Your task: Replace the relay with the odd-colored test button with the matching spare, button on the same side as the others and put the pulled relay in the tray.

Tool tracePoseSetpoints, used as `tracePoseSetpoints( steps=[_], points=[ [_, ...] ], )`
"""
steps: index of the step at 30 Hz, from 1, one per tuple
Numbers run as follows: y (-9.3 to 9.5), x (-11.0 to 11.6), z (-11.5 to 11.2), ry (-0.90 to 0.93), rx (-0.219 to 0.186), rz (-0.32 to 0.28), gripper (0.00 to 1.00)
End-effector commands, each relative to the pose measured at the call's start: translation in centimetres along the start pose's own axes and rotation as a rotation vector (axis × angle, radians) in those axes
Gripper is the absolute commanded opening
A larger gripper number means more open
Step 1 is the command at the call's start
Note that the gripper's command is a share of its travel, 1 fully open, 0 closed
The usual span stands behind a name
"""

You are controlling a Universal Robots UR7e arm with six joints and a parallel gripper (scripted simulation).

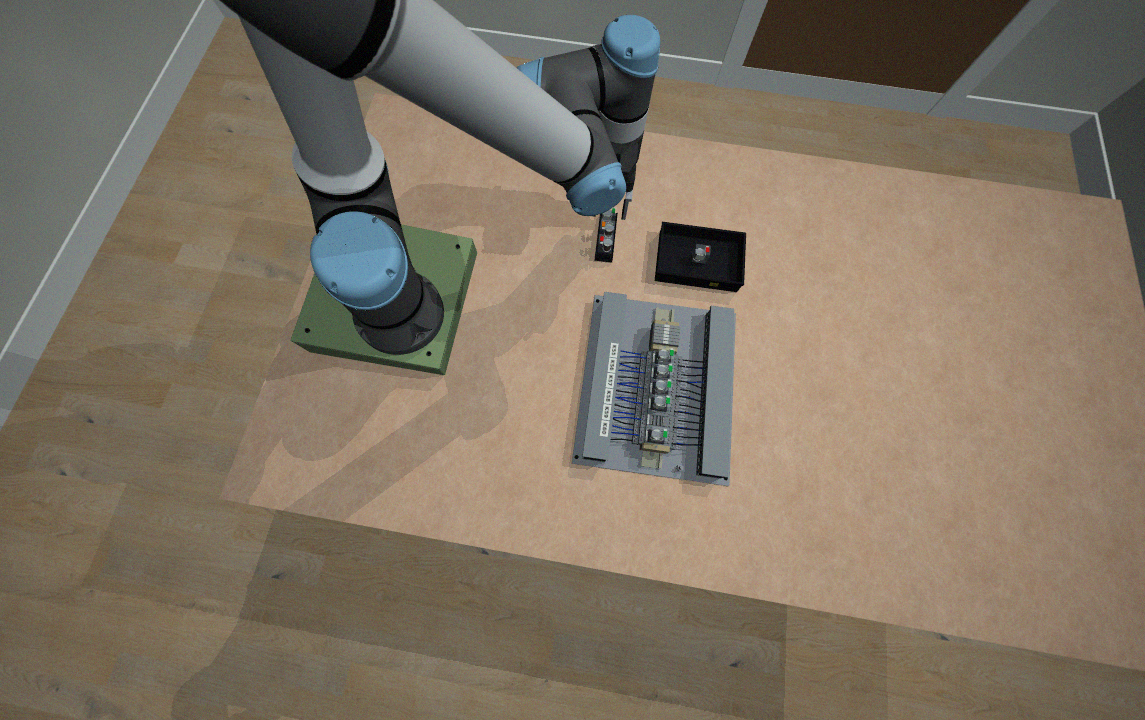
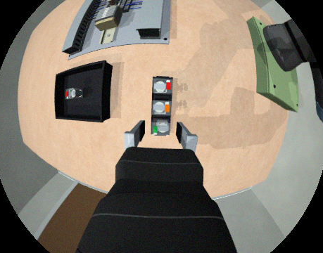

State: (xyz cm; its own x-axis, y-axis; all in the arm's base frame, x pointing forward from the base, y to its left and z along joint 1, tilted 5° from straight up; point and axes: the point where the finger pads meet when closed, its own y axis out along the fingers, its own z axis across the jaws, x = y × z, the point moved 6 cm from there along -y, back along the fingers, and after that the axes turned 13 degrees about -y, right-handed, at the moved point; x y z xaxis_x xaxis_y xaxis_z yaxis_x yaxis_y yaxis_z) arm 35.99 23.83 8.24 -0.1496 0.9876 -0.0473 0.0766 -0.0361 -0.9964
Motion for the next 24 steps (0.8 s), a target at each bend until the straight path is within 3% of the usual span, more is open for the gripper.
tracePoseSetpoints(
  steps=[1, 18, 24],
  points=[
    [0.0, 0.0, 0.0, 0.0, -0.002, 0.0, 1.0],
    [0.8, 0.0, 0.0, 0.0, -0.002, 0.0, 1.0],
    [1.9, 0.0, 0.0, 0.0, -0.002, 0.0, 1.0]
  ],
)
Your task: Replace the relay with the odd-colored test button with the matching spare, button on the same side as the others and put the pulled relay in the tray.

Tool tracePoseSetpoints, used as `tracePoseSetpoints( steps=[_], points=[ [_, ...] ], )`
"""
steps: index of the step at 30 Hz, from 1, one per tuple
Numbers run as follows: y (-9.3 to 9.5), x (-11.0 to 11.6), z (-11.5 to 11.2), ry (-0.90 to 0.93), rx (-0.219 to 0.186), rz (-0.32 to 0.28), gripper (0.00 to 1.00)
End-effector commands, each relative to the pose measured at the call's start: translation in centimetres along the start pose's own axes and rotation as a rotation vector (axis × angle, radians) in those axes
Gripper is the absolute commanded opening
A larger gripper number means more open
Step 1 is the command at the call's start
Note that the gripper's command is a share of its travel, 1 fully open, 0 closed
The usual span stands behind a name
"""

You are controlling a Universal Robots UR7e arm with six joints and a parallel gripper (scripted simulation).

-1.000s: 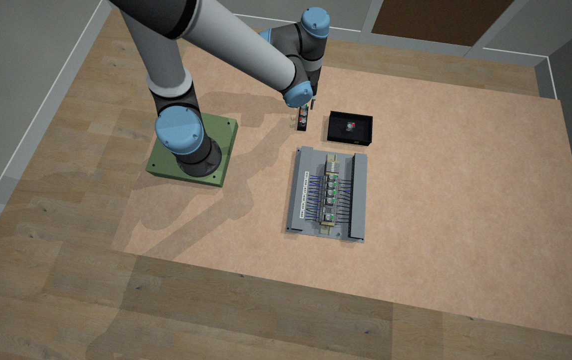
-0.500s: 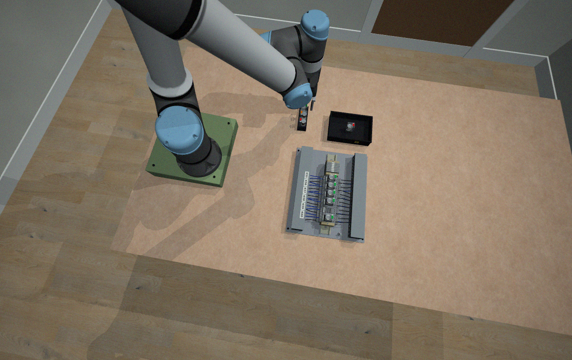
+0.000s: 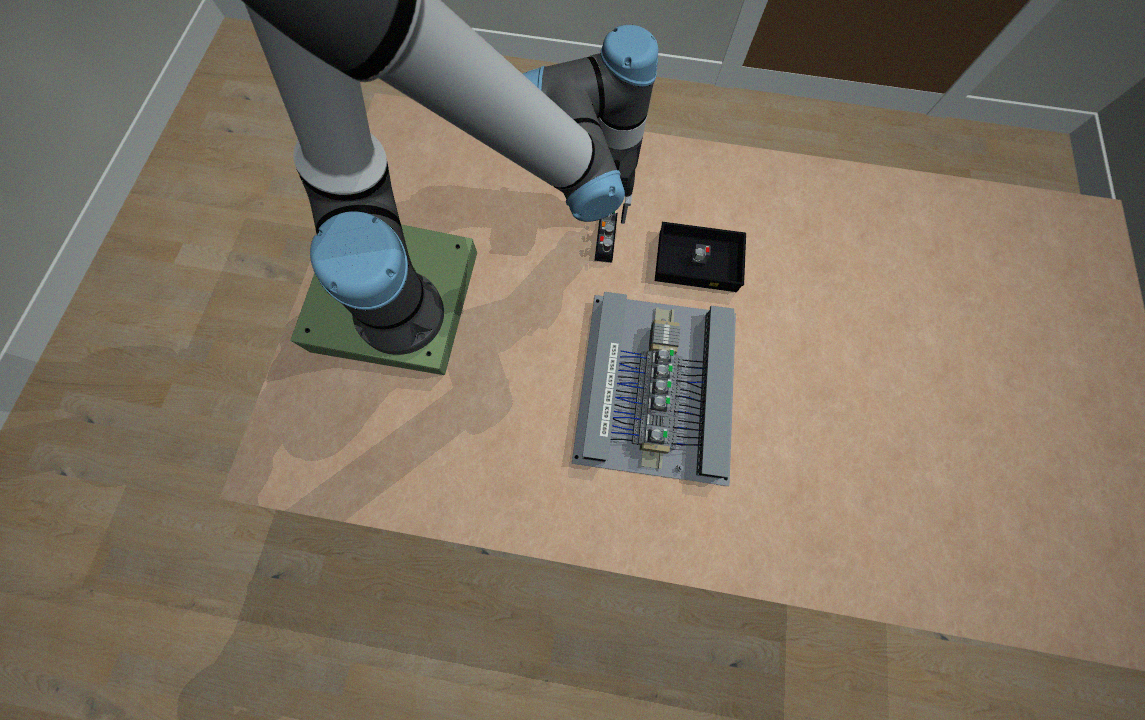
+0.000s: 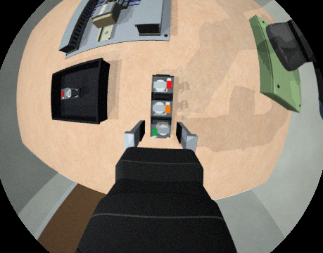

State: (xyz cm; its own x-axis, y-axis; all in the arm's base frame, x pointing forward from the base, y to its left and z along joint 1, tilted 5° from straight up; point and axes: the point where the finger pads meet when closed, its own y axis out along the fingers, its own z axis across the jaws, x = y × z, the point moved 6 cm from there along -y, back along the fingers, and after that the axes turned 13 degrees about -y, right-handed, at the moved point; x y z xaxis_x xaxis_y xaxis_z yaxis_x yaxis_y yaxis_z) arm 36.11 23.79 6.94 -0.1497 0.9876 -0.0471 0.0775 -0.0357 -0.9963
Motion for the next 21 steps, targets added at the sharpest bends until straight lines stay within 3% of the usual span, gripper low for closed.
tracePoseSetpoints(
  steps=[1, 11, 12, 21],
  points=[
    [0.64, 0.01, -0.02, 0.0, -0.001, 0.0, 1.0],
    [0.64, 0.01, -0.02, 0.0, -0.001, 0.0, 1.0],
    [0.61, 0.0, -0.01, 0.0, 0.0, 0.0, 0.0],
    [0.61, 0.0, -0.01, 0.0, 0.0, 0.0, 0.0]
  ],
)
